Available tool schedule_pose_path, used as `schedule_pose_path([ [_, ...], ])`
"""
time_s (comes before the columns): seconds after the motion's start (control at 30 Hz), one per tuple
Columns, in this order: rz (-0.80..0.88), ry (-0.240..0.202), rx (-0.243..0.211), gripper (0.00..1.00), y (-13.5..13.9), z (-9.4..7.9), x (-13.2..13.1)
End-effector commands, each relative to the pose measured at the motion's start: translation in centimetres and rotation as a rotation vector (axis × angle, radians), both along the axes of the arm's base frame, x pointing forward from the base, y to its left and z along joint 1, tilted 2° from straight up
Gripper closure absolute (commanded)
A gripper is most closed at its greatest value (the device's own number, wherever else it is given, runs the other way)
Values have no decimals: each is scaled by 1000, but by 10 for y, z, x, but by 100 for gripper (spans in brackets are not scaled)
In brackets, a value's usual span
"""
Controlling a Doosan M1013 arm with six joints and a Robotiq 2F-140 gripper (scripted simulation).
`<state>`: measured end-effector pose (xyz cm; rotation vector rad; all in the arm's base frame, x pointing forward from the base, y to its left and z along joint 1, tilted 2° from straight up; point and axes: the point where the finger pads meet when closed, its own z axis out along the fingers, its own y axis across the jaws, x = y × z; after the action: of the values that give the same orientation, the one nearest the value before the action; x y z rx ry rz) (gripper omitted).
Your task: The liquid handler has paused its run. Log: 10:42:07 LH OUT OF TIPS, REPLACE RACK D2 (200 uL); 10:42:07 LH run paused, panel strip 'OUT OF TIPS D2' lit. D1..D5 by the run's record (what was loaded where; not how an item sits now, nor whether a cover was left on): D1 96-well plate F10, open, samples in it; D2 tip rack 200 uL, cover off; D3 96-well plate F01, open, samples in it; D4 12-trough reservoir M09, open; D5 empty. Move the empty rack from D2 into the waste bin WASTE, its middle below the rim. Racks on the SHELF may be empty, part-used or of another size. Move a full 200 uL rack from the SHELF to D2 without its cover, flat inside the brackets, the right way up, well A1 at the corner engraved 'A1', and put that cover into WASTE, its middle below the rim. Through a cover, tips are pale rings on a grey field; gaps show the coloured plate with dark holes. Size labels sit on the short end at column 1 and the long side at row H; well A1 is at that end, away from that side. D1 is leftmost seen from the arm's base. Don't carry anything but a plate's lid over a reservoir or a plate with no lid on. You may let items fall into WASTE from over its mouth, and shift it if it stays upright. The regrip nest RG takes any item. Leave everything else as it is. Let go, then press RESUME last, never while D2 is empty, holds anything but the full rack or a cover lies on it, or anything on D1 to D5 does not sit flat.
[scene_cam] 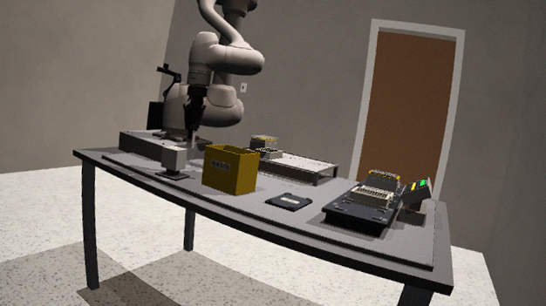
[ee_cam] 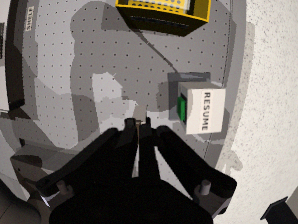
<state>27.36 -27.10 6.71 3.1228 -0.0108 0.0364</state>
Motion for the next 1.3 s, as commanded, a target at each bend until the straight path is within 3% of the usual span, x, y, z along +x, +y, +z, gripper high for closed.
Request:
schedule_pose_path([
  [0.0,0,0,0,100,0,-4,0],
  [1.07,0,0,0,100,-1,-51,1],
  [1.27,0,0,0,100,-1,-51,1],
])
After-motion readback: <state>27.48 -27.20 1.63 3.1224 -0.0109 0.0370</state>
